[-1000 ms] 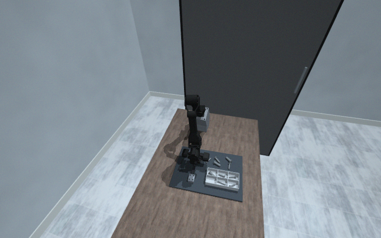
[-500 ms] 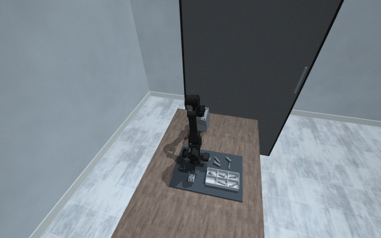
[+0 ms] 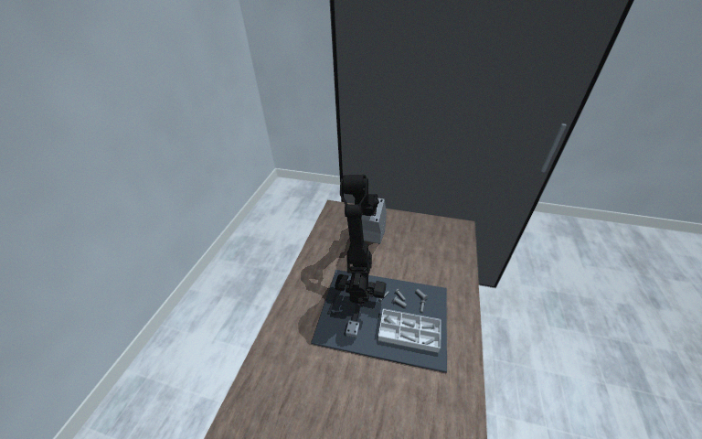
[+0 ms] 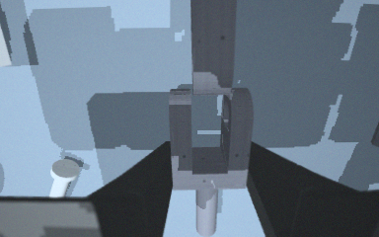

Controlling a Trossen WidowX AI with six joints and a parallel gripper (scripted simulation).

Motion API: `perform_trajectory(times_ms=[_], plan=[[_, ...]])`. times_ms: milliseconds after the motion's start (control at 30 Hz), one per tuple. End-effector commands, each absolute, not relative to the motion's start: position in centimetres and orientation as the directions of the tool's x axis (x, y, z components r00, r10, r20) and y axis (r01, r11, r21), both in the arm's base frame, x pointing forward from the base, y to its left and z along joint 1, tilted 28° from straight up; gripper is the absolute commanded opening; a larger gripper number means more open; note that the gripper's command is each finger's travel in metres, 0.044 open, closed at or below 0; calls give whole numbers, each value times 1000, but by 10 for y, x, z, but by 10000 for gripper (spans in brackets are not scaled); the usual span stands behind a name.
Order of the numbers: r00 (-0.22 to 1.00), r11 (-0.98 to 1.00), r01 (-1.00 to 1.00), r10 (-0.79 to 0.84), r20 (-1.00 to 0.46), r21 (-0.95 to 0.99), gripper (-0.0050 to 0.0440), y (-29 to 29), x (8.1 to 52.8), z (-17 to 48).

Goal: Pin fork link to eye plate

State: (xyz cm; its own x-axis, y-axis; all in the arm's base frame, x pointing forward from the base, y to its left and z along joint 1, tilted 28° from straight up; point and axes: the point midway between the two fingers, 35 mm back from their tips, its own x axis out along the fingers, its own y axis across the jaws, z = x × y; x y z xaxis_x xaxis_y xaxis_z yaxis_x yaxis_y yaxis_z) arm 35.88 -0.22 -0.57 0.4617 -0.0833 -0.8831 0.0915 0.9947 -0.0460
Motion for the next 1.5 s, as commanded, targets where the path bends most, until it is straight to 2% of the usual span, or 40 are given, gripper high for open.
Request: perform_trajectory(times_ms=[0, 1467], plan=[[462, 996, 85, -76, -884, -41, 123, 1, 359, -7], [462, 995, 88, -76, -884, -39, 123, -3, 367, -1]])
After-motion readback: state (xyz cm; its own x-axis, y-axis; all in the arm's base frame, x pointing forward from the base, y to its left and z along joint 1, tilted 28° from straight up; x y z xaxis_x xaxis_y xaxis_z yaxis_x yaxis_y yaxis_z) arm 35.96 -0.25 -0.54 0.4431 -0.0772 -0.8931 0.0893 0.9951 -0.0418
